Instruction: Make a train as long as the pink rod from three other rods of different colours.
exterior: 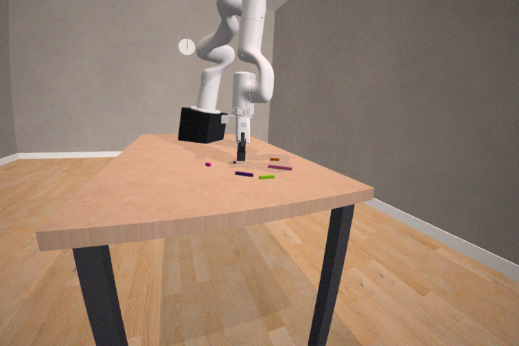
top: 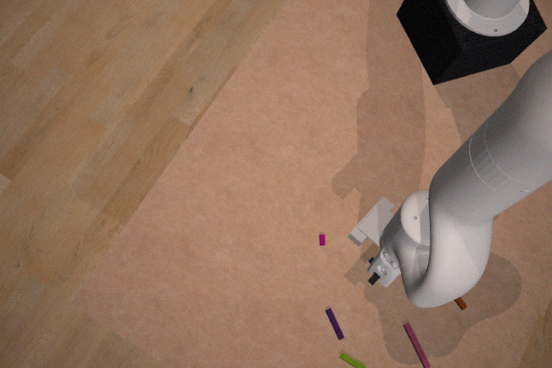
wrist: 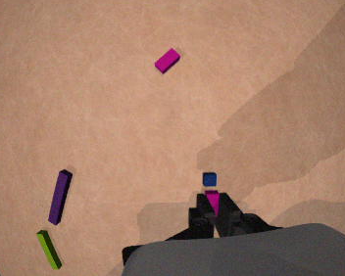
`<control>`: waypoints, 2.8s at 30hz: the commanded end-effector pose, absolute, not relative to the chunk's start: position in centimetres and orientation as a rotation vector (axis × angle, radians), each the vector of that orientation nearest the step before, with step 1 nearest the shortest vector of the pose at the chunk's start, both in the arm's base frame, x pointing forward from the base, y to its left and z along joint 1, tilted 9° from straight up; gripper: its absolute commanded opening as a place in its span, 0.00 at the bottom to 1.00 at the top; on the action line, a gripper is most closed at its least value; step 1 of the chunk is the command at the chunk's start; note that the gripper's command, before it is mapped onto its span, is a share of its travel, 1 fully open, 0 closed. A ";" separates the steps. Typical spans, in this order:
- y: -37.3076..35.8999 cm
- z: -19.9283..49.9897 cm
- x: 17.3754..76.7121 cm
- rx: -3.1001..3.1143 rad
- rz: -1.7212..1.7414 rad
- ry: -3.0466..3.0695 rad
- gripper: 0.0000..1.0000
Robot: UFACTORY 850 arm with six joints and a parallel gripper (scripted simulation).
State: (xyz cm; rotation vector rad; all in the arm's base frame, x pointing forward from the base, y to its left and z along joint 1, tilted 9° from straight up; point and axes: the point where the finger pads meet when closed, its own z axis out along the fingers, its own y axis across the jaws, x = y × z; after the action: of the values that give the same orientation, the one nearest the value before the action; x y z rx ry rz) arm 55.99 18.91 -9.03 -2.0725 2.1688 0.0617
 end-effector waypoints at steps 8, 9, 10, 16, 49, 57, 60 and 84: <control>18.9 -9.0 56.1 -2.071 0.060 2.167 0.04; 18.9 -9.0 56.1 -2.071 0.060 2.167 0.04; 18.9 -9.0 56.1 -2.071 0.060 2.167 0.04; 18.9 -9.0 56.1 -2.071 0.060 2.167 0.04; 19.1 -10.1 56.2 -2.071 0.060 2.167 0.04; 19.1 -10.1 56.2 -2.071 0.060 2.167 0.04; 19.1 -10.1 56.2 -2.071 0.060 2.167 0.04; 19.1 -10.1 56.2 -2.071 0.060 2.167 0.16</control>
State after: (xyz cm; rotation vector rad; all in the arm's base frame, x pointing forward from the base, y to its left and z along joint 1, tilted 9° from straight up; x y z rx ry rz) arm 56.07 19.06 -10.22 -2.0719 2.1681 0.0616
